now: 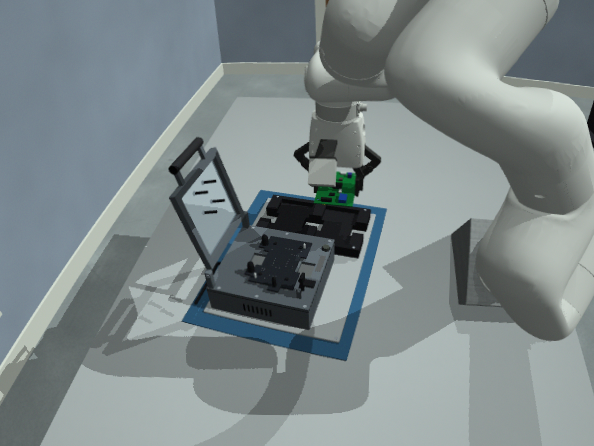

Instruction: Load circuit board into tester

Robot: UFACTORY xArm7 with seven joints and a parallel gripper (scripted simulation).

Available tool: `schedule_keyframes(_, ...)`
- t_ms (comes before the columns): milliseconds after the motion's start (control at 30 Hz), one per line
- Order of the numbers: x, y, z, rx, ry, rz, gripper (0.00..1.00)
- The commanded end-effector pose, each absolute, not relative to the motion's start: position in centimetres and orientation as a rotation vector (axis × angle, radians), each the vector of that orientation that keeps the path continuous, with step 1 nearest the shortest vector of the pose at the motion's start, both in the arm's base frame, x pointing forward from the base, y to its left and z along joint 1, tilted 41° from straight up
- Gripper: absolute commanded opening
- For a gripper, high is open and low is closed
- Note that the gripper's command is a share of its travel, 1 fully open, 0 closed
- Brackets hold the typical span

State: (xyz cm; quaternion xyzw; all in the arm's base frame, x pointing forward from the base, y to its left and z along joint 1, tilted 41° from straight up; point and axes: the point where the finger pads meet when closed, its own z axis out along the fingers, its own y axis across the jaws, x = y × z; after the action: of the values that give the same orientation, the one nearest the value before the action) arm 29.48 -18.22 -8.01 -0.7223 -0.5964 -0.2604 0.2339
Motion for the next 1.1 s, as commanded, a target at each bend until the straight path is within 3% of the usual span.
schedule_keyframes(0, 29.52, -18.45, -7.95, -1.968, -1.670, -0.726, 0.79)
schedule_keyframes(1067, 29.52, -18.45, -7.95, -1.660, -2.076, -0.857, 0.79)
